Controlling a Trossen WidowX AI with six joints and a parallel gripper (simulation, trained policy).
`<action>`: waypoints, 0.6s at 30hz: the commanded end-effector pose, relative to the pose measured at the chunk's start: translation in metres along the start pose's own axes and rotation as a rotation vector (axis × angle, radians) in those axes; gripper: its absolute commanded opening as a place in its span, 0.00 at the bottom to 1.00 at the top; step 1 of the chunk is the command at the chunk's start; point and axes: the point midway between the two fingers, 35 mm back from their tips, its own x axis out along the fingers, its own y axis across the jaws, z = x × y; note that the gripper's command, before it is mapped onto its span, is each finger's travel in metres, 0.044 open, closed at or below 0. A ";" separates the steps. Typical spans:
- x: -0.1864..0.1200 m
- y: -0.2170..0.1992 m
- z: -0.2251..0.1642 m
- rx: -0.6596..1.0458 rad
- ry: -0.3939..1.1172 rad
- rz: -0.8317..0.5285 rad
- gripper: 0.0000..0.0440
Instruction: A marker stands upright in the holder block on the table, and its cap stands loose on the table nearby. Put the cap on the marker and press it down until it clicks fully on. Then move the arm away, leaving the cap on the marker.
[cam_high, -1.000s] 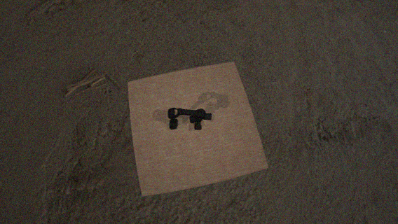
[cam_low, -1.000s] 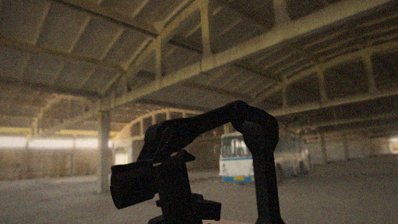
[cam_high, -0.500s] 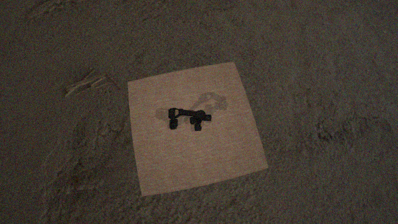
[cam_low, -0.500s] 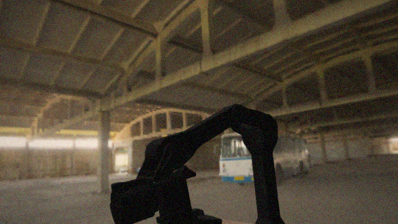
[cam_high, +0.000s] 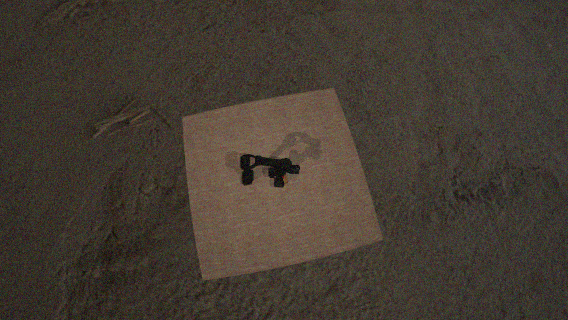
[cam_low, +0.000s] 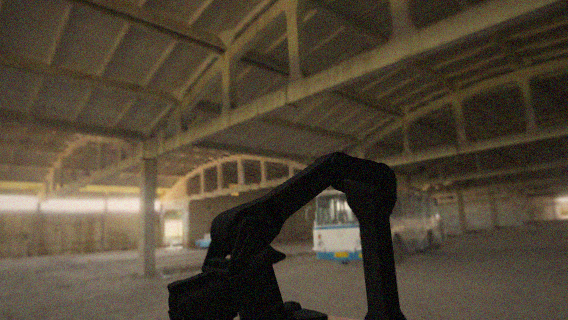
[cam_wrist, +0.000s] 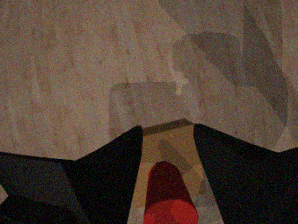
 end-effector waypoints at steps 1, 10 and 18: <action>-0.003 -0.002 0.006 -0.003 0.007 -0.012 0.53; -0.006 -0.003 0.012 -0.006 0.050 -0.018 1.00; -0.028 -0.004 0.010 -0.007 0.138 -0.023 1.00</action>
